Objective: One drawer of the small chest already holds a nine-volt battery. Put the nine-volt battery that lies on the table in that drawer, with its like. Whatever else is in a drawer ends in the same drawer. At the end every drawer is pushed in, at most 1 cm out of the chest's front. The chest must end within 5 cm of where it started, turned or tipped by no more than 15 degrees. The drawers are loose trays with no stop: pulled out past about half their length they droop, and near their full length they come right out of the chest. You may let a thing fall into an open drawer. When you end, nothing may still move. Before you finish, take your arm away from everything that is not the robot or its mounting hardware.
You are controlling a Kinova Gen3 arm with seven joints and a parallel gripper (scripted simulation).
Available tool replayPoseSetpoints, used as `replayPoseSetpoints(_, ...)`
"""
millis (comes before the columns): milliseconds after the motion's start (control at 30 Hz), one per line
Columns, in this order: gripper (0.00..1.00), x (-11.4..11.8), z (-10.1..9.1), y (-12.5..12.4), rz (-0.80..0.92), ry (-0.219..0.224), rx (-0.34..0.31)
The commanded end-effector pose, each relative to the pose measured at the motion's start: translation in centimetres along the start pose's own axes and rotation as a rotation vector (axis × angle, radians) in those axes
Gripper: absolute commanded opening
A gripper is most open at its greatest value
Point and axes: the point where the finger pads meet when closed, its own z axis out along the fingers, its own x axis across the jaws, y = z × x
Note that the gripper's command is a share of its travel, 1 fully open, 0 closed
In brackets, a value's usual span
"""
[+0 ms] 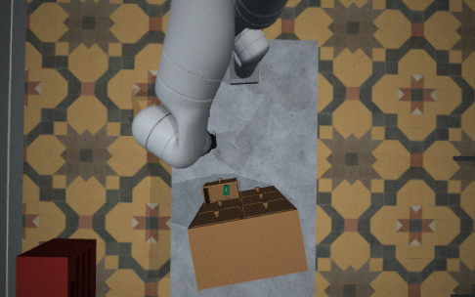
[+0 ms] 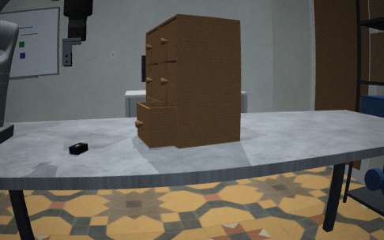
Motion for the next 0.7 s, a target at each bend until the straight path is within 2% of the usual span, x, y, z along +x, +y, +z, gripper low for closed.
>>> replayPoseSetpoints(0,1.0,0.0,-0.2,0.0,0.0,-0.002,-0.001)
replayPoseSetpoints(667,1.0,0.0,-3.6,0.0,0.0,-0.002,-0.001)
